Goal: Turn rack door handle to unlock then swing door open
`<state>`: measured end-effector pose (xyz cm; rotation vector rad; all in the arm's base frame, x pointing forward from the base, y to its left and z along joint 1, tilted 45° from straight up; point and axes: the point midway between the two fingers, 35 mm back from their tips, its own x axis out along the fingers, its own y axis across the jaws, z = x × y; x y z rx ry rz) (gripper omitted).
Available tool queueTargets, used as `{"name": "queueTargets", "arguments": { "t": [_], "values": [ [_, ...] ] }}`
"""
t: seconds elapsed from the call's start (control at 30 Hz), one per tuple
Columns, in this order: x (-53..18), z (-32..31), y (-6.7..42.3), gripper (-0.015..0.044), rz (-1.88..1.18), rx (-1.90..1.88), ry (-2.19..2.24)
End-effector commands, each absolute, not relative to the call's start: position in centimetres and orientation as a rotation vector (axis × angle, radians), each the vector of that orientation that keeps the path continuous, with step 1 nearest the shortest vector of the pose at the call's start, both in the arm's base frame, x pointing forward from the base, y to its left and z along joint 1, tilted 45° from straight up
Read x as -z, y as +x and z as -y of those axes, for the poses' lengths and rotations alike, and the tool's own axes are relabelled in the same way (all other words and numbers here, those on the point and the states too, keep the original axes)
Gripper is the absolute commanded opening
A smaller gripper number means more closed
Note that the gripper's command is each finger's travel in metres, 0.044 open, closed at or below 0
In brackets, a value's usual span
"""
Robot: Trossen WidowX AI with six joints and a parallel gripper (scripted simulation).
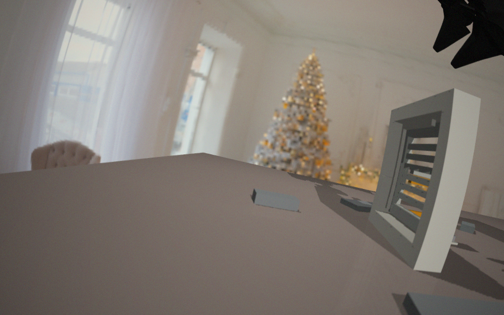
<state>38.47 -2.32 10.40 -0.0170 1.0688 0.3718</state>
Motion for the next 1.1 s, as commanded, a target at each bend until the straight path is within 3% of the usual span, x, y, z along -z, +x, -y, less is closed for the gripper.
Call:
{"name": "queueTargets", "arguments": {
  "t": [0.0, 1.07],
  "values": [
    [-9.2, 2.4, 38.3, 0.0298, -1.135, -0.421, 0.018],
    [-1.8, 2.6, 35.7, 0.0298, -1.524, -0.757, 0.453]
  ]
}}
